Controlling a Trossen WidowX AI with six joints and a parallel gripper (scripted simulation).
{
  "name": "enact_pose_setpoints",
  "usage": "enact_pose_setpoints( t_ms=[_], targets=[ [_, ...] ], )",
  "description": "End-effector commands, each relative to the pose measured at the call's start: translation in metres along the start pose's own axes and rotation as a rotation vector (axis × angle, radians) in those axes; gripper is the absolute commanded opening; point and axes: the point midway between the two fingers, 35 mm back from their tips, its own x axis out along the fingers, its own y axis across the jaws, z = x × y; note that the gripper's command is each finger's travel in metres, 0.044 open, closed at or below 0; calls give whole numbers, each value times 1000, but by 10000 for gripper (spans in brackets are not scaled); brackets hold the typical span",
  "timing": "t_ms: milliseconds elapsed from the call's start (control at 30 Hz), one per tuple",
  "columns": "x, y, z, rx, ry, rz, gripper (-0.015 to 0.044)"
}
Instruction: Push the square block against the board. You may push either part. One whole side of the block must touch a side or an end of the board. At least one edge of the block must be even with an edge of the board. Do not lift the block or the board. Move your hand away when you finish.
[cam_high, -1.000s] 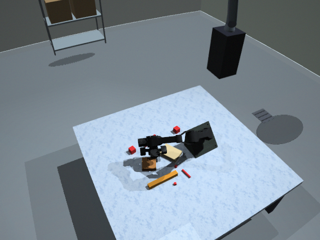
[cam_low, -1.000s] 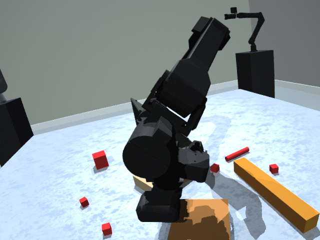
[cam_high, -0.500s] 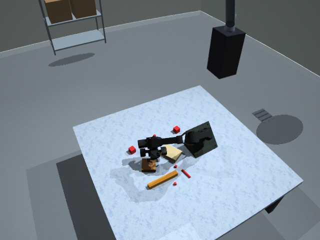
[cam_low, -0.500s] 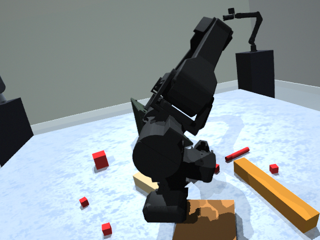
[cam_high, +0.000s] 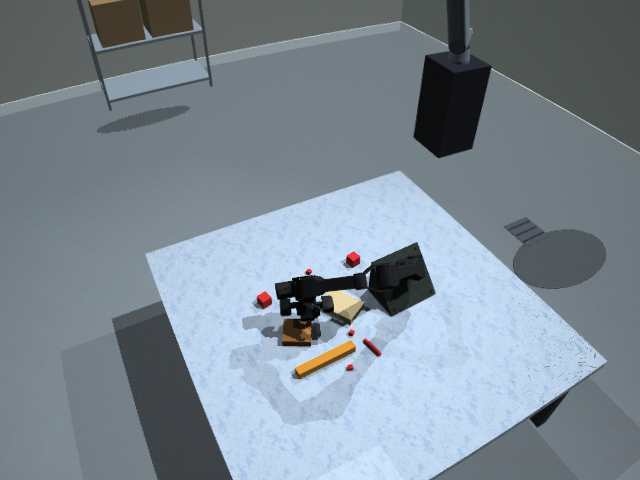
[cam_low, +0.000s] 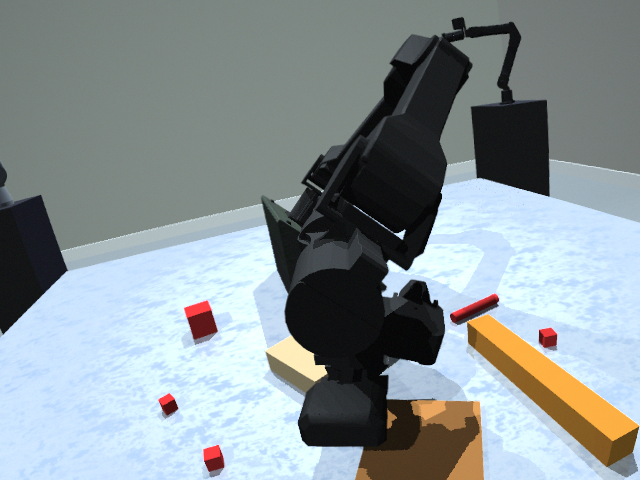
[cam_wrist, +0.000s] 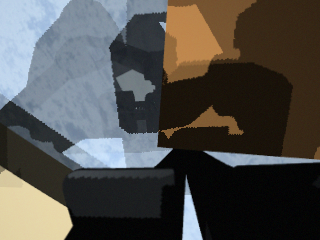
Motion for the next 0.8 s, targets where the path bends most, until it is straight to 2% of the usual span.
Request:
enact_pose_setpoints(
  t_ms=[0, 767],
  targets=[
    [1, 0, 7, -4, -6, 2, 0],
    [1, -3, 23, -4, -6, 2, 0]
  ],
)
